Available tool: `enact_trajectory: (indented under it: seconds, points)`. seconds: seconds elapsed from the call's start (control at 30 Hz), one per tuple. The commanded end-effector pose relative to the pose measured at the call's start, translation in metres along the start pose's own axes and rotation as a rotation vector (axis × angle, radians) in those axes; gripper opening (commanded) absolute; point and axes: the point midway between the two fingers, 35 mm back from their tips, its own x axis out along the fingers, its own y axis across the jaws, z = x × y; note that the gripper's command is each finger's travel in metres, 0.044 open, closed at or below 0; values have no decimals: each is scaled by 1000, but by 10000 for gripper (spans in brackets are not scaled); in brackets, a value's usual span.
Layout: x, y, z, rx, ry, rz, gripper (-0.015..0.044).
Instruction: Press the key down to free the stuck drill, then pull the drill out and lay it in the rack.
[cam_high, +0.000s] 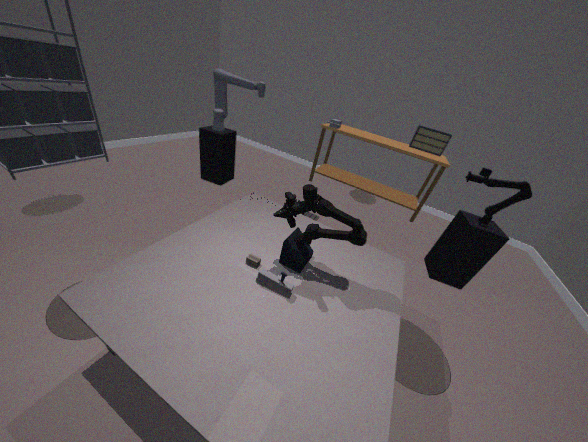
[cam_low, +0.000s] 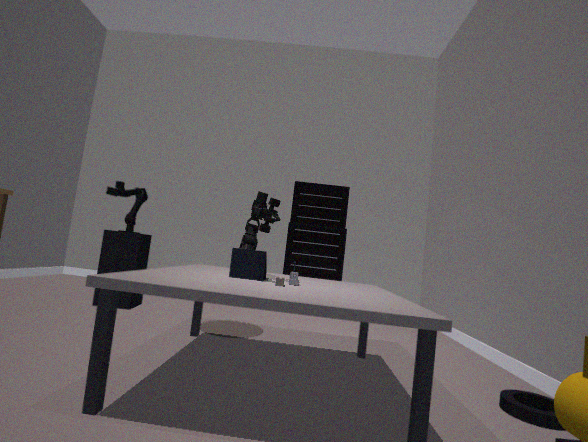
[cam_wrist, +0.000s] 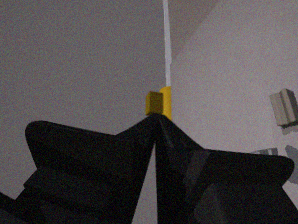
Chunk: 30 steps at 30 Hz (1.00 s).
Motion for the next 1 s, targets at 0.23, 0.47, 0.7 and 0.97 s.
enact_trajectory:
  seconds: [0.23,0.47,0.7,0.97]
  points:
    - [50,-52,-101,-998,501,-443,0]
    - [57,-86,-138,-1343,786,-540,0]
    - [56,-123,-173,-1689,1152,-575,0]
    - [50,-150,-198,-1919,1478,-533,0]
